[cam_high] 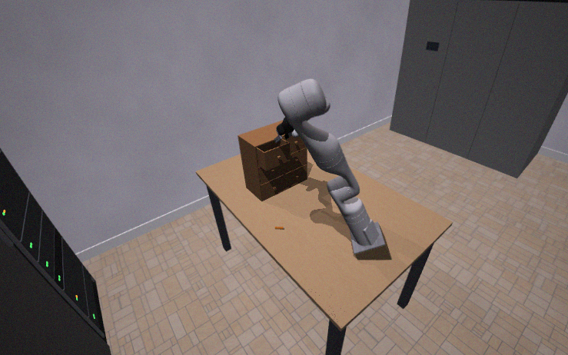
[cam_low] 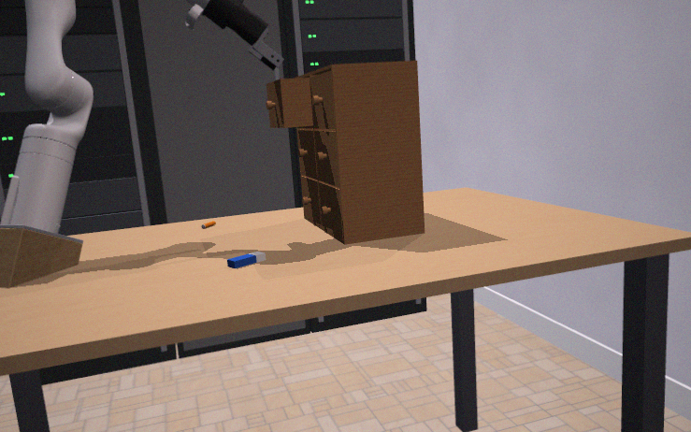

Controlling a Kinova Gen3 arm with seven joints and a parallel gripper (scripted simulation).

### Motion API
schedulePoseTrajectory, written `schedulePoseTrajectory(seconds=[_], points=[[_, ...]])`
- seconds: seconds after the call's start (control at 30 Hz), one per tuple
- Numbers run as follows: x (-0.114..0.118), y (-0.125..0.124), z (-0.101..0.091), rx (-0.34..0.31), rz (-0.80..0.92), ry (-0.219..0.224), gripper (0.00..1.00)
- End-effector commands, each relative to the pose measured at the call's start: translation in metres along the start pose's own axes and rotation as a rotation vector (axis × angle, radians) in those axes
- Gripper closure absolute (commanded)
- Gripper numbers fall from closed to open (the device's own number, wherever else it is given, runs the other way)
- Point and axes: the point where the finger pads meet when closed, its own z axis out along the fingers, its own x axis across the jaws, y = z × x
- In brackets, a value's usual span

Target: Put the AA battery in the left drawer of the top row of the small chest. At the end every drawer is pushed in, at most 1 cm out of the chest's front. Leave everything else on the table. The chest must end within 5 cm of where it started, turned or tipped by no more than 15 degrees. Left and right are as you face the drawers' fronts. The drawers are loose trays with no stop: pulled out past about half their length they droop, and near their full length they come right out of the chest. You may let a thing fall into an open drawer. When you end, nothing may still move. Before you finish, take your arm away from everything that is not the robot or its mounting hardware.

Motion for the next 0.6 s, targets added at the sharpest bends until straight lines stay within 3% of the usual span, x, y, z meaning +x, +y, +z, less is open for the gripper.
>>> schedulePoseTrajectory(seconds=[0.0,0.33,0.57], points=[[0.002,-0.011,-0.018,-0.004,-0.010,0.001,0.00],[0.001,-0.046,-0.065,-0.004,-0.009,0.002,0.00],[0.001,-0.057,-0.081,-0.003,-0.009,0.002,0.00]])
